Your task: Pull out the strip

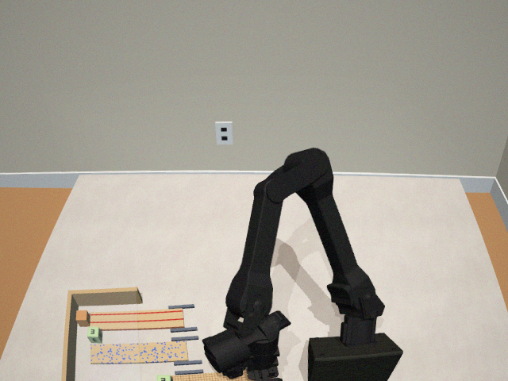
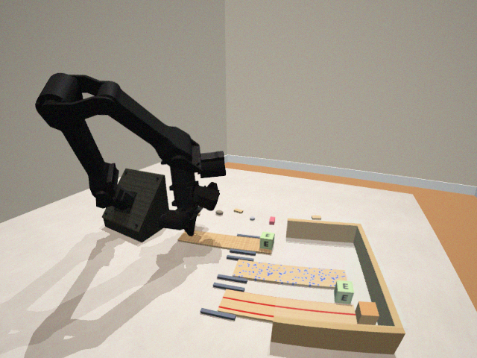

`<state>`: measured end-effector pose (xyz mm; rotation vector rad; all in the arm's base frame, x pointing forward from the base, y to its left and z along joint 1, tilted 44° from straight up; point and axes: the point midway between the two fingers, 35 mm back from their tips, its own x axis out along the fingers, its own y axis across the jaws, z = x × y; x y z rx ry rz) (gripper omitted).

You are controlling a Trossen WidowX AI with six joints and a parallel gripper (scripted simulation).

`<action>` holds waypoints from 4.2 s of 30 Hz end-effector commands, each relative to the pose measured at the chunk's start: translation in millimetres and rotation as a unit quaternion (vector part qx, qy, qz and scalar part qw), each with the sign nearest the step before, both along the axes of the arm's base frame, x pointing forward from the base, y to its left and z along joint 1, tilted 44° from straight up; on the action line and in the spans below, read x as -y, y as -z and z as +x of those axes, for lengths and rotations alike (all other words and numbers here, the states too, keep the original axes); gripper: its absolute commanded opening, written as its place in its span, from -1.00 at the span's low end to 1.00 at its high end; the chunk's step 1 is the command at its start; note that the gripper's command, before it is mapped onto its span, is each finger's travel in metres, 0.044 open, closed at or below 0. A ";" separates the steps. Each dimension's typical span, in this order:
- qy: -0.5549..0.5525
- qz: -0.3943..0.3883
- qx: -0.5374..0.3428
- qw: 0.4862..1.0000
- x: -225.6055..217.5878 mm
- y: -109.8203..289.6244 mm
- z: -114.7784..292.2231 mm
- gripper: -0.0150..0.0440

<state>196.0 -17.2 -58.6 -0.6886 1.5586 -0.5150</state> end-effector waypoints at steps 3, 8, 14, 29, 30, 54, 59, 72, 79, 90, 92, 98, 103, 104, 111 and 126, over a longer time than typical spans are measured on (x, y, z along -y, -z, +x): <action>0.007 0.000 -0.016 1.000 4.0 1.3 -10.4 -0.49; 0.007 0.000 -0.016 1.000 4.0 1.3 -10.4 -0.49; 0.007 0.001 -0.016 1.000 -29.3 -30.0 3.8 -0.49; 0.035 -0.001 0.012 0.999 -33.0 -26.4 49.6 0.49; 0.035 -0.001 0.012 0.999 -33.7 -26.3 53.4 0.58; 0.035 -0.001 0.014 0.999 -48.1 -25.3 144.5 1.00; 0.035 0.000 0.015 0.999 -50.5 -24.9 164.0 1.00; 0.035 0.000 0.016 0.999 -52.2 -21.8 206.6 0.91; 0.035 0.000 0.016 0.999 -45.4 -14.3 206.7 0.36; 0.035 -0.001 0.016 0.999 -33.1 -1.0 206.1 0.36; 0.035 -0.001 0.016 0.999 -30.8 1.3 205.8 0.36; 0.035 -0.001 0.016 0.999 -24.1 8.4 204.9 0.36; 0.035 -0.001 0.016 0.999 -18.4 14.1 204.0 0.36; 0.035 -0.001 0.016 0.999 -17.3 15.3 203.7 0.36; 0.036 0.002 0.017 0.999 -16.7 16.6 203.8 0.27; 0.036 0.002 0.017 0.999 -19.9 12.8 198.8 -0.49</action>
